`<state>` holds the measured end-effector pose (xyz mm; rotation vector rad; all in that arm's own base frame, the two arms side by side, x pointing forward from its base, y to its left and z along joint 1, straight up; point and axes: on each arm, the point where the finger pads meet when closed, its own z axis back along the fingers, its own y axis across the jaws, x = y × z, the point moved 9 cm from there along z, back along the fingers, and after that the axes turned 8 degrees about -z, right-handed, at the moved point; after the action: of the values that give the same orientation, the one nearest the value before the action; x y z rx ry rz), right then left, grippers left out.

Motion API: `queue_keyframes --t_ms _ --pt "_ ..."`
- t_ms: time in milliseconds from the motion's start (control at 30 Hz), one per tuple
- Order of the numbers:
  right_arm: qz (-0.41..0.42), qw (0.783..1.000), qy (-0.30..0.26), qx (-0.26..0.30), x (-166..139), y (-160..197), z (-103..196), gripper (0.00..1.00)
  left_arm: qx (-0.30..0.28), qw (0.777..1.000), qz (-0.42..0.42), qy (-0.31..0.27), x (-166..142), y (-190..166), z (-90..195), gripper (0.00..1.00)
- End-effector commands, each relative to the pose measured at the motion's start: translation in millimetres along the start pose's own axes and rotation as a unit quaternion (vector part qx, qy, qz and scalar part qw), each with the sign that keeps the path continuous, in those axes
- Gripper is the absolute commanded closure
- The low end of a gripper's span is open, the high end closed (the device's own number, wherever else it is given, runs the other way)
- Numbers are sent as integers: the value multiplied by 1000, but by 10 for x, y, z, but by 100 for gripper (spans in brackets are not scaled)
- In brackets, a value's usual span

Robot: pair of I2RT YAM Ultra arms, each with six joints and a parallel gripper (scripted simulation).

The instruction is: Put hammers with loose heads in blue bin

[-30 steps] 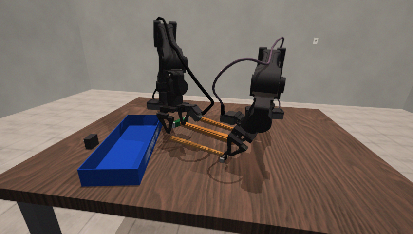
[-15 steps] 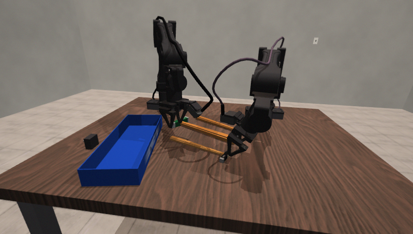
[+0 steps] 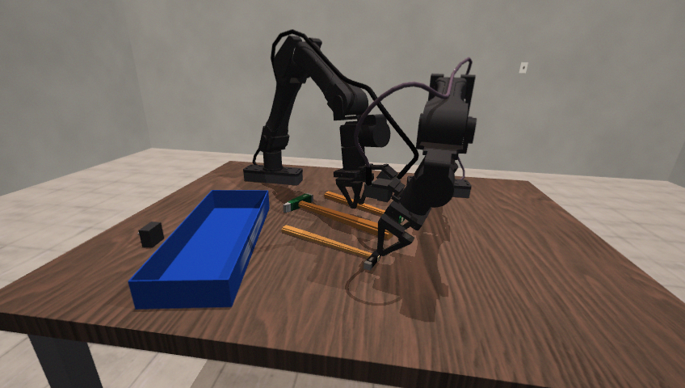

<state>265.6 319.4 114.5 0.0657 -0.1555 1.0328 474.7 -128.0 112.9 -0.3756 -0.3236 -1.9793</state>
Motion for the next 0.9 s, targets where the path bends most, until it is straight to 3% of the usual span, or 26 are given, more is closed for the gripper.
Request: queue_keyframes --t_ms 0,200,267,367,867 --pt "-62 997 -54 -3 113 281 -17 60 86 995 41 21 341 57 620 0" --pt "-69 996 -62 9 135 623 -96 60 121 985 121 25 731 -204 1011 0" --pt "-69 996 -62 9 135 623 -96 60 121 985 121 25 731 -204 1011 0" --pt "-70 996 -61 13 134 718 -126 60 165 975 144 22 1015 -418 1389 0" --pt "-63 996 -52 16 111 845 -214 60 260 937 232 -21 1724 -1498 2021 0"
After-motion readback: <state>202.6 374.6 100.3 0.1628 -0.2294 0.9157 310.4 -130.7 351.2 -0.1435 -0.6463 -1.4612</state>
